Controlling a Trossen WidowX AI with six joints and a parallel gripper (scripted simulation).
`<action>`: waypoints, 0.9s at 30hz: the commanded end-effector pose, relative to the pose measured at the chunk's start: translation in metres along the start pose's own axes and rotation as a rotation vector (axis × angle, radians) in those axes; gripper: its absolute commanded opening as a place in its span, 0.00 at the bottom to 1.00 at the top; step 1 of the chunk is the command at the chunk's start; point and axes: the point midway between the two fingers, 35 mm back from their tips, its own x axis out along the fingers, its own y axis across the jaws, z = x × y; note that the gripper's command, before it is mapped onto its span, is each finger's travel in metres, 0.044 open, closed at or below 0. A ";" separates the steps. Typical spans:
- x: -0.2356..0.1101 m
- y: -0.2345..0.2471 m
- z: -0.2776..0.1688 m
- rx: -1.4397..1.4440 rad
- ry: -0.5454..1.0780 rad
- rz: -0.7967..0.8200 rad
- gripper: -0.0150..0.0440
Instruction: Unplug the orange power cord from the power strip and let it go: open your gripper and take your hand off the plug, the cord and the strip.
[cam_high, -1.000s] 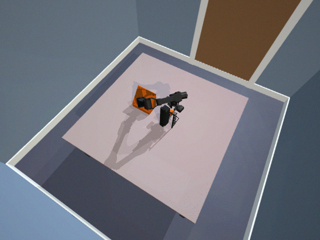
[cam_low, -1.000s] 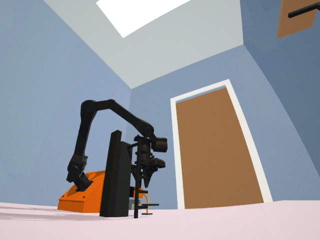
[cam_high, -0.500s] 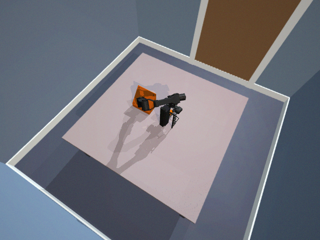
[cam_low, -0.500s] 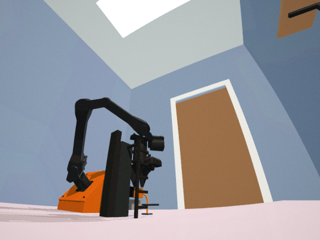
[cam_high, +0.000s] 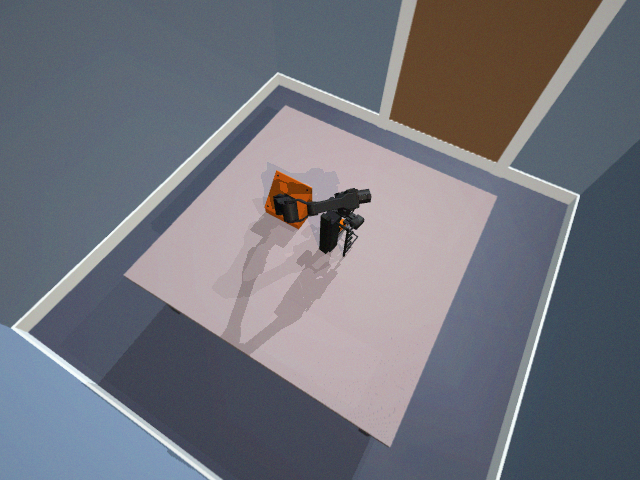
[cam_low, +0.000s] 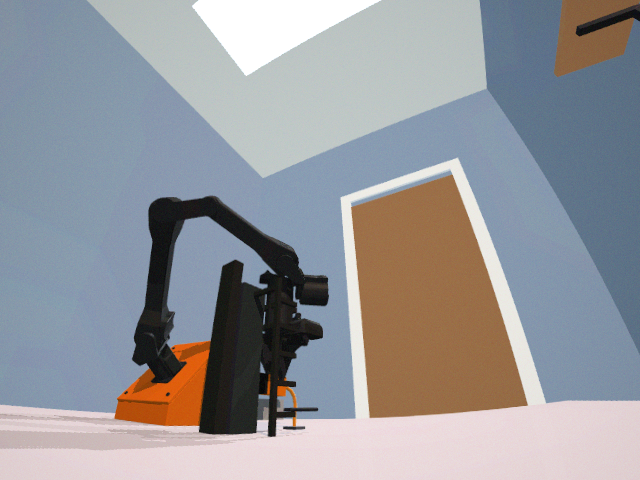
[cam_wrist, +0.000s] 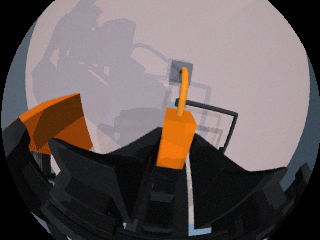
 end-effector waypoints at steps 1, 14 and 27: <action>0.000 0.000 0.000 0.000 0.000 0.000 0.32; -0.001 -0.001 0.007 -0.001 -0.001 0.000 0.25; -0.003 -0.002 0.028 -0.002 -0.003 -0.001 0.25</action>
